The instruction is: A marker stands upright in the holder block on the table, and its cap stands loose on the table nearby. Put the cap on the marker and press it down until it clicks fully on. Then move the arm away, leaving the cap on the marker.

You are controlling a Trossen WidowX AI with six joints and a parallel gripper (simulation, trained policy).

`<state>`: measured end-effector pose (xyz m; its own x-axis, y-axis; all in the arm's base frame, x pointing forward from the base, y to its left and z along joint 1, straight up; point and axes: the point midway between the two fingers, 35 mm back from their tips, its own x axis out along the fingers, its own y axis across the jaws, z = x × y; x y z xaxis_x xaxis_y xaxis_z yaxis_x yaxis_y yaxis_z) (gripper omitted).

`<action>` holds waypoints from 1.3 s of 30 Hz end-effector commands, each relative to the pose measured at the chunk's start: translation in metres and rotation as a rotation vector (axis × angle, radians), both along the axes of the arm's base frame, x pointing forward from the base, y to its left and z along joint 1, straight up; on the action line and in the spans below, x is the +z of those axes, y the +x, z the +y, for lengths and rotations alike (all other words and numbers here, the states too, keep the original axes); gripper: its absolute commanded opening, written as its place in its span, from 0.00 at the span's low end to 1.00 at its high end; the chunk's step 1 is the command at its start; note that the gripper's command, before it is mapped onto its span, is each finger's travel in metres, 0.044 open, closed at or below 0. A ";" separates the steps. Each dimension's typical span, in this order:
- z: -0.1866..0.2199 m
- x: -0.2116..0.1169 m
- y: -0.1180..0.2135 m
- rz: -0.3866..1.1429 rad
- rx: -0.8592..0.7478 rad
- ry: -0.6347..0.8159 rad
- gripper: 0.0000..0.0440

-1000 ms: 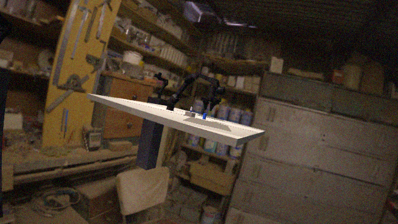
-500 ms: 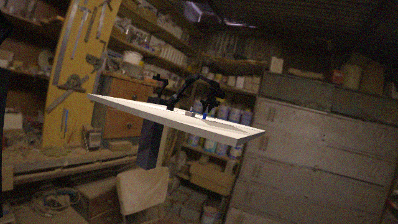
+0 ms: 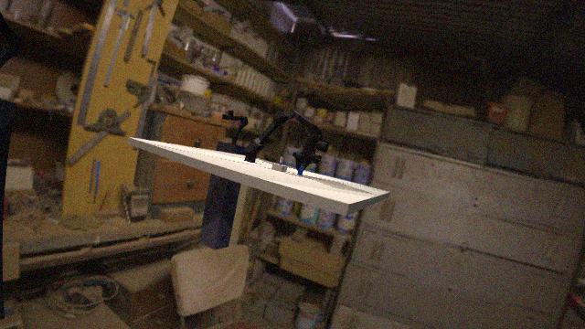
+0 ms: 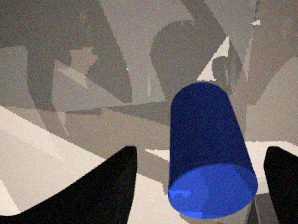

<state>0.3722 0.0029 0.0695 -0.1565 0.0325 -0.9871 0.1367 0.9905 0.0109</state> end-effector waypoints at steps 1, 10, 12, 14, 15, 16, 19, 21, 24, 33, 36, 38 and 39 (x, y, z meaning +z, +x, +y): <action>0.000 -0.008 -0.003 0.009 0.026 -0.004 0.57; -0.002 0.006 -0.006 -0.020 0.061 -0.025 0.14; -0.003 0.014 -0.006 -0.032 0.067 -0.031 0.13; -0.004 0.022 -0.007 -0.045 0.073 -0.034 0.12; -0.004 0.027 -0.007 -0.051 0.076 -0.036 0.12; -0.005 0.031 -0.008 -0.057 0.078 -0.037 0.12; -0.007 0.043 -0.010 -0.070 0.082 -0.037 0.11; -0.008 0.051 -0.013 -0.074 0.082 -0.036 0.11; -0.013 0.061 -0.019 -0.075 0.080 -0.033 0.10; -0.035 0.086 -0.043 -0.058 0.059 -0.021 0.07; -0.044 0.091 -0.052 -0.048 0.046 -0.017 0.06; -0.050 0.094 -0.058 -0.041 0.036 -0.014 0.05; -0.053 0.095 -0.061 -0.038 0.031 -0.013 0.05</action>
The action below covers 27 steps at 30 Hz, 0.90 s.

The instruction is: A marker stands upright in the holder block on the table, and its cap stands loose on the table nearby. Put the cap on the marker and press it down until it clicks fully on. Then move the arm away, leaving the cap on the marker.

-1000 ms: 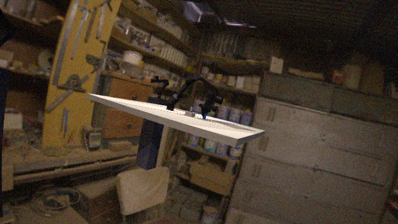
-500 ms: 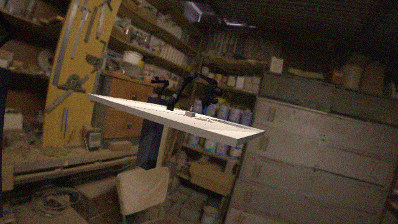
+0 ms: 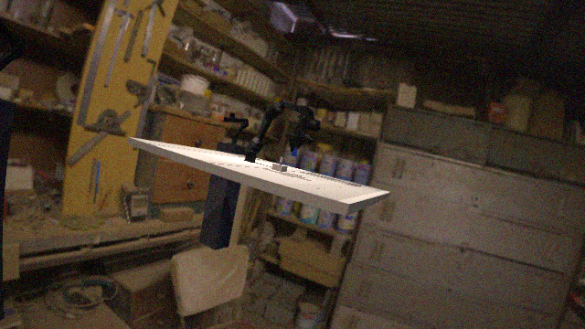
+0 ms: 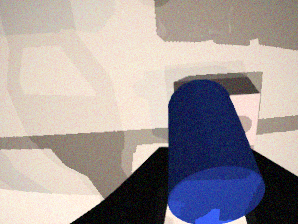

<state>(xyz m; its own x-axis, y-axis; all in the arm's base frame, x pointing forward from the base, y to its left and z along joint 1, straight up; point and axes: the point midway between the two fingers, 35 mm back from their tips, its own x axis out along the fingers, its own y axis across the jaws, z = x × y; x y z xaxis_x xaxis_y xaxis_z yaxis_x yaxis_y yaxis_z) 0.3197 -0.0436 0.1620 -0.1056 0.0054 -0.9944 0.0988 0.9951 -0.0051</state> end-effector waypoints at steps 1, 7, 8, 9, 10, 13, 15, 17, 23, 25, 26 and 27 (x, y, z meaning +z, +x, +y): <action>-0.009 0.004 -0.012 0.017 -0.012 0.011 0.05; -0.019 0.008 -0.028 0.032 -0.034 0.021 0.02; -0.020 0.008 -0.030 0.033 -0.036 0.023 0.01; -0.020 0.008 -0.031 0.034 -0.036 0.025 0.01; -0.020 0.008 -0.033 0.036 -0.037 0.027 0.00; -0.019 0.007 -0.038 0.041 -0.036 0.032 0.00; -0.018 0.007 -0.041 0.043 -0.035 0.034 0.00; -0.018 0.006 -0.044 0.044 -0.034 0.036 0.00; -0.017 0.004 -0.050 0.044 -0.032 0.039 0.00; -0.017 0.003 -0.051 0.043 -0.032 0.040 0.00; -0.018 0.003 -0.052 0.043 -0.032 0.040 0.00; -0.018 0.002 -0.053 0.042 -0.033 0.040 0.00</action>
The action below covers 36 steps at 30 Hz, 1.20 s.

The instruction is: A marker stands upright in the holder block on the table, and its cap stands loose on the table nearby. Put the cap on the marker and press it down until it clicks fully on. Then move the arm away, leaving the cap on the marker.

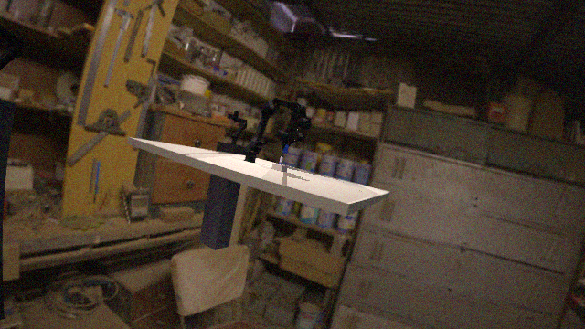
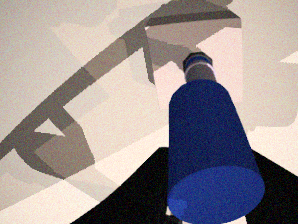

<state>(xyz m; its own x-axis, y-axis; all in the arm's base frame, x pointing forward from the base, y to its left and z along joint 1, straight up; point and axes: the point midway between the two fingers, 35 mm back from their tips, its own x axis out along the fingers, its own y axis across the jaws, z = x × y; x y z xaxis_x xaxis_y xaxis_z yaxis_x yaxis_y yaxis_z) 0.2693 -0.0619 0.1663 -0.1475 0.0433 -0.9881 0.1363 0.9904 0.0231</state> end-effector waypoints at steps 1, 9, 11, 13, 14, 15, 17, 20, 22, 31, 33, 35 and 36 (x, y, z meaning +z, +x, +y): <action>0.001 -0.002 -0.003 -0.002 0.004 0.007 0.00; -0.001 -0.013 -0.008 0.006 0.003 0.011 0.00; -0.001 -0.016 -0.008 0.009 0.003 0.012 0.00; -0.001 -0.020 -0.009 0.011 0.003 0.013 0.00; -0.001 -0.022 -0.010 0.012 0.003 0.014 0.00; -0.002 -0.024 -0.010 0.014 0.003 0.015 0.00; -0.001 -0.028 -0.011 0.019 0.008 0.020 0.00; -0.001 -0.036 -0.012 0.025 0.016 0.028 0.00; -0.001 -0.041 -0.013 0.029 0.021 0.033 0.00; -0.001 -0.065 -0.015 0.035 0.053 0.048 0.00; -0.002 -0.069 -0.015 0.033 0.063 0.047 0.00; -0.002 -0.072 -0.015 0.031 0.072 0.046 0.01; -0.002 -0.074 -0.015 0.030 0.076 0.046 0.01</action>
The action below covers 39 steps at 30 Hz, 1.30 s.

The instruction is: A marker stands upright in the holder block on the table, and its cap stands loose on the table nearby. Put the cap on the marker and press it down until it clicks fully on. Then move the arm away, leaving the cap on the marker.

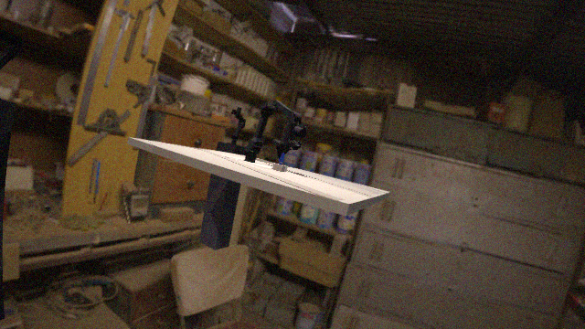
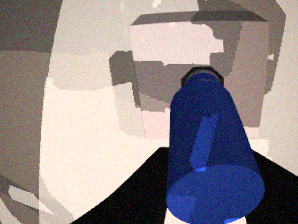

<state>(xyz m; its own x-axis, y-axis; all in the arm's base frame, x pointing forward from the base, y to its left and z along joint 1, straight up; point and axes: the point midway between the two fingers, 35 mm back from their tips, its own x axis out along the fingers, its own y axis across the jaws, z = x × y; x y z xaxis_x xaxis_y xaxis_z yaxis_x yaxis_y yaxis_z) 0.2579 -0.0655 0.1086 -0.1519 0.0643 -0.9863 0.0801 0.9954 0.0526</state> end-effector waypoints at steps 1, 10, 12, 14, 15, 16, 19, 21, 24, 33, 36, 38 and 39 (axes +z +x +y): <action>0.001 -0.018 -0.004 0.028 0.024 0.015 0.01; -0.001 -0.026 -0.005 0.024 0.049 0.008 0.09; -0.002 -0.027 -0.005 0.020 0.057 0.004 0.10; -0.004 -0.028 -0.006 0.018 0.066 -0.001 0.11; -0.004 -0.029 -0.006 0.017 0.070 -0.003 0.11; -0.005 -0.029 -0.006 0.016 0.074 -0.005 0.11; -0.006 -0.031 -0.006 0.014 0.083 -0.010 0.12; -0.006 -0.031 -0.006 0.013 0.086 -0.011 0.13; -0.007 -0.031 -0.006 0.013 0.089 -0.013 0.14; -0.008 -0.032 -0.006 0.010 0.100 -0.017 0.18; -0.008 -0.032 -0.006 0.009 0.103 -0.018 0.19; -0.009 -0.032 -0.006 0.009 0.105 -0.019 0.19; -0.009 -0.032 -0.006 0.009 0.106 -0.020 0.20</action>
<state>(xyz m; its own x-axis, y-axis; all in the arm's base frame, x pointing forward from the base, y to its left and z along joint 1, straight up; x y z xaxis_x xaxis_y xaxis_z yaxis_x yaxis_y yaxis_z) 0.2590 -0.0679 0.0929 -0.1129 0.0501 -0.9923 -0.0217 0.9984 0.0529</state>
